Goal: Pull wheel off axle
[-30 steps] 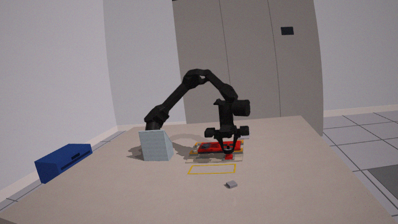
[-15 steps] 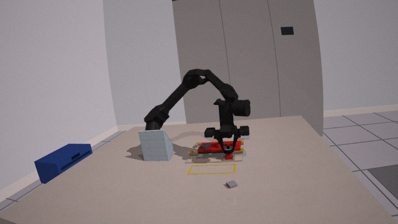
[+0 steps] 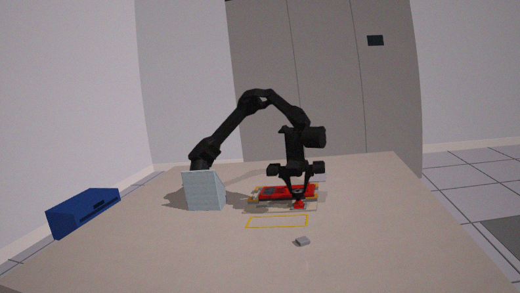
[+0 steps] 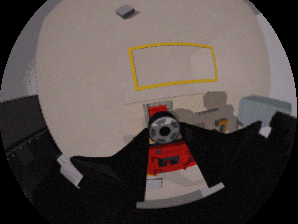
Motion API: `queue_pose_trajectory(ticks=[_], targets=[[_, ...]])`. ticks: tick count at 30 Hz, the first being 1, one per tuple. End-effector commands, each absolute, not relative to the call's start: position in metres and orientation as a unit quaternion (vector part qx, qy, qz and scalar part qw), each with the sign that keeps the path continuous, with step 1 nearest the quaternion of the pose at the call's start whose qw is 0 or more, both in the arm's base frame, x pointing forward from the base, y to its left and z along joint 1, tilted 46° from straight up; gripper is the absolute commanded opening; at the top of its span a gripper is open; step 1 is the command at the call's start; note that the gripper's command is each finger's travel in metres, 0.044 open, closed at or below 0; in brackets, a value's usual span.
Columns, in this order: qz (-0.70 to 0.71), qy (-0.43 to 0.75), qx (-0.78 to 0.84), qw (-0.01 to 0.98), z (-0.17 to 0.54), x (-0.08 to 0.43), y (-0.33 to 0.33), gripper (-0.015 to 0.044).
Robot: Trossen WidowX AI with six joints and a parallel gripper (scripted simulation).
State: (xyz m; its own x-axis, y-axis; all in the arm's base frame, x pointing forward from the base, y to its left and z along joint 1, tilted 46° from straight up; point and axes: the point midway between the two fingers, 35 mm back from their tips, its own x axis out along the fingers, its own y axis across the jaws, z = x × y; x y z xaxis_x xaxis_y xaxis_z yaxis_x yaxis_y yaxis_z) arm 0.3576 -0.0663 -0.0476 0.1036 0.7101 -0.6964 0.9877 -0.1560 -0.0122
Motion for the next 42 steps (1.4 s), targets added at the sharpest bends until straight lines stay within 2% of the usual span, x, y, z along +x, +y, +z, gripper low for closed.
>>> queue_pose_trajectory(ticks=[1, 42], targets=[[-0.287, 0.600, 0.705, 0.244, -0.0428, 0.3596, -0.0709, 0.0000], [-0.287, 0.599, 0.707, 0.243, -0.0333, 0.3575, -0.0804, 0.0000]])
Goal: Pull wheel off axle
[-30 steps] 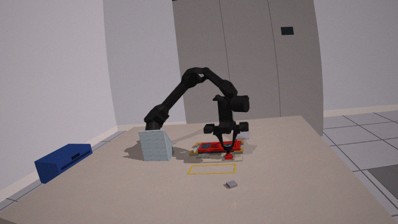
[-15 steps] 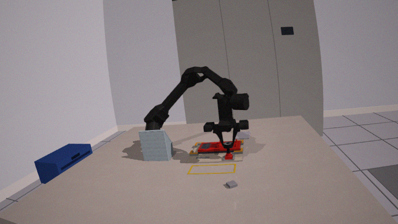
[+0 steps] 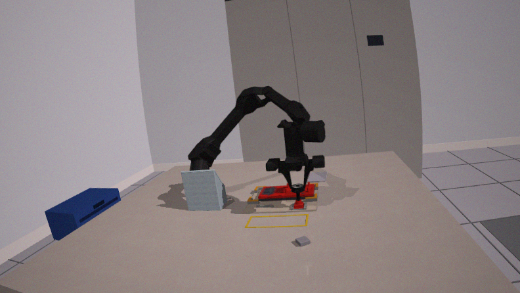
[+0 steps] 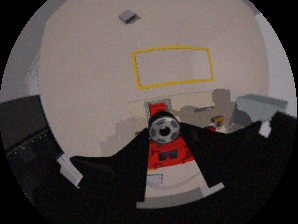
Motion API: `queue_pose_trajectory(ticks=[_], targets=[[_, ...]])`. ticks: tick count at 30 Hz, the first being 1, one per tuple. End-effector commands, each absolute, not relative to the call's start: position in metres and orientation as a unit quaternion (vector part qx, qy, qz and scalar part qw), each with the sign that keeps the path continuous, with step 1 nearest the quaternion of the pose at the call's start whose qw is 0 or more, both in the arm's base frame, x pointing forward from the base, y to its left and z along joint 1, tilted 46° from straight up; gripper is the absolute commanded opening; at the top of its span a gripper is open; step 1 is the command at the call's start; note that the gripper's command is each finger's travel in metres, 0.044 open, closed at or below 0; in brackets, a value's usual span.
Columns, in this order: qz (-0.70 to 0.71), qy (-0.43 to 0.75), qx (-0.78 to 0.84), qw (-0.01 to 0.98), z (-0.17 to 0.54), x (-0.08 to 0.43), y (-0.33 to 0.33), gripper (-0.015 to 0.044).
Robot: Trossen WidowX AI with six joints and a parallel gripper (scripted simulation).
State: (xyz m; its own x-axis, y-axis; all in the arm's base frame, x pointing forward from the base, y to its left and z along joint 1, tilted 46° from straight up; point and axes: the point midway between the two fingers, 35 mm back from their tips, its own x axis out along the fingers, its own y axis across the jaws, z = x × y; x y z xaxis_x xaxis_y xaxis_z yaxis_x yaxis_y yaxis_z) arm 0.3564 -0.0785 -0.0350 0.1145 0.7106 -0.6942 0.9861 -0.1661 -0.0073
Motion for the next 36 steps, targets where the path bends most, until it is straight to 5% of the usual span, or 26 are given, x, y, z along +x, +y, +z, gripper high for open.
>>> queue_pose_trajectory(ticks=[1, 15, 36], targets=[[-0.287, 0.599, 0.707, 0.243, -0.033, 0.357, -0.081, 0.0000], [-0.288, 0.599, 0.707, 0.243, -0.008, 0.348, -0.105, 0.0000], [-0.292, 0.598, 0.706, 0.243, -0.069, 0.291, -0.156, 0.0000]])
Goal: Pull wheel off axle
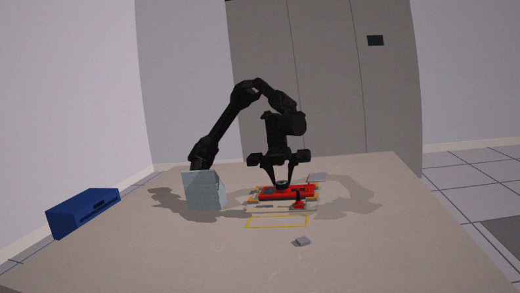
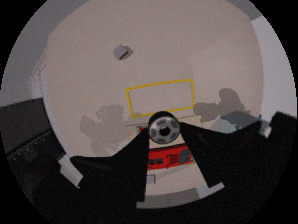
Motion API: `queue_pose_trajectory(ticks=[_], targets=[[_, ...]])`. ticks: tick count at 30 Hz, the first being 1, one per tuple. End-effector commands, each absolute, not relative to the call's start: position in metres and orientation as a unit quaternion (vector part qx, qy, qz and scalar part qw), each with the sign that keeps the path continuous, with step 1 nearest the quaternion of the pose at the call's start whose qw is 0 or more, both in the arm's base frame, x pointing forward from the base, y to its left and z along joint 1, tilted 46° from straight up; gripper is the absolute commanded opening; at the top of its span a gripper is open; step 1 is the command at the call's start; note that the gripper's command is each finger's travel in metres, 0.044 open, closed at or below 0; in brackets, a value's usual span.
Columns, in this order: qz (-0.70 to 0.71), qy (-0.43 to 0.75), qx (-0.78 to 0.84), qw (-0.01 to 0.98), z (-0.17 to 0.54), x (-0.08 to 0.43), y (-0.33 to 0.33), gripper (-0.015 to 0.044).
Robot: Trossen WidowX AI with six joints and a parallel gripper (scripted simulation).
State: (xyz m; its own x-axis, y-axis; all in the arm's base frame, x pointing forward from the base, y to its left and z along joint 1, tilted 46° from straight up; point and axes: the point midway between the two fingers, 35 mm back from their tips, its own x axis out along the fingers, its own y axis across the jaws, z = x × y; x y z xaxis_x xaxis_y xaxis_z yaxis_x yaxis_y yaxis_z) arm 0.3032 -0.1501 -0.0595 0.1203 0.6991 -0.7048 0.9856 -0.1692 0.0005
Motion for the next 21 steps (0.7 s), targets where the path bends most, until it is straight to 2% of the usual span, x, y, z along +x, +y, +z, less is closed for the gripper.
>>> queue_pose_trajectory(ticks=[1, 21], targets=[[-0.291, 0.598, 0.706, 0.244, -0.072, 0.288, -0.158, 0.0000], [-0.290, 0.598, 0.706, 0.244, -0.104, 0.286, -0.138, 0.0000]])
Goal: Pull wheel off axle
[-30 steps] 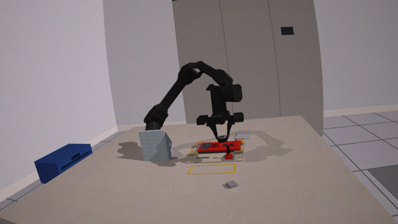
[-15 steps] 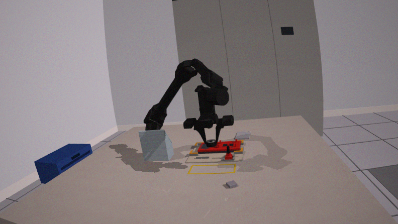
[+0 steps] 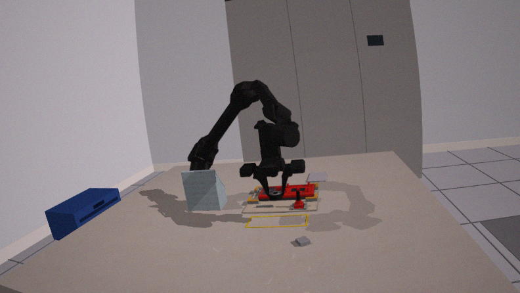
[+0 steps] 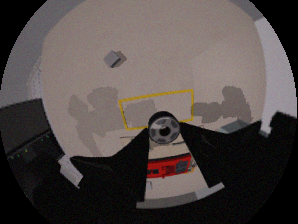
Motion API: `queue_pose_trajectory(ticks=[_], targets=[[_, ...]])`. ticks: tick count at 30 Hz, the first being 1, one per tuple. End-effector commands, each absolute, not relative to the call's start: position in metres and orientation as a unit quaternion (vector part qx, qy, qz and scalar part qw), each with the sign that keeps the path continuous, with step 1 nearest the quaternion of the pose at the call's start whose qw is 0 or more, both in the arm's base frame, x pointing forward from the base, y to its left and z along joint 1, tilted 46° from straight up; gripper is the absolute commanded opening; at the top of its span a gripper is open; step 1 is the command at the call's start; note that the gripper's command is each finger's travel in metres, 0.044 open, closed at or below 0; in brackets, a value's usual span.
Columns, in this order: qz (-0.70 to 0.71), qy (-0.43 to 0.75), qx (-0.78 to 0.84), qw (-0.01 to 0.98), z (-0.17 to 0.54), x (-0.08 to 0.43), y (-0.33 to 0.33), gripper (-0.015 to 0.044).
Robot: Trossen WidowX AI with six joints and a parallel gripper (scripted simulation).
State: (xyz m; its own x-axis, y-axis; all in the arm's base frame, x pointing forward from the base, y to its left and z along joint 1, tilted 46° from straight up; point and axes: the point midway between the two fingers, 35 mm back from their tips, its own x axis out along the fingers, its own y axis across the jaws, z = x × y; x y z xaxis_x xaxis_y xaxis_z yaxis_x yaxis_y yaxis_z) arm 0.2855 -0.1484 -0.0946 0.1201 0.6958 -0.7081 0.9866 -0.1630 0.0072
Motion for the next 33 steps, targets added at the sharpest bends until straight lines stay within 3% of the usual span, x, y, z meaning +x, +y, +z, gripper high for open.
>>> queue_pose_trajectory(ticks=[1, 15, 26, 33], targets=[[-0.290, 0.598, 0.706, 0.244, -0.108, 0.287, -0.134, 0.0000], [-0.288, 0.599, 0.706, 0.243, -0.151, 0.292, -0.088, 0.0000], [-0.289, 0.602, 0.703, 0.246, -0.147, 0.293, -0.092, 0.0289], [-0.290, 0.599, 0.706, 0.244, -0.112, 0.287, -0.129, 0.0300]])
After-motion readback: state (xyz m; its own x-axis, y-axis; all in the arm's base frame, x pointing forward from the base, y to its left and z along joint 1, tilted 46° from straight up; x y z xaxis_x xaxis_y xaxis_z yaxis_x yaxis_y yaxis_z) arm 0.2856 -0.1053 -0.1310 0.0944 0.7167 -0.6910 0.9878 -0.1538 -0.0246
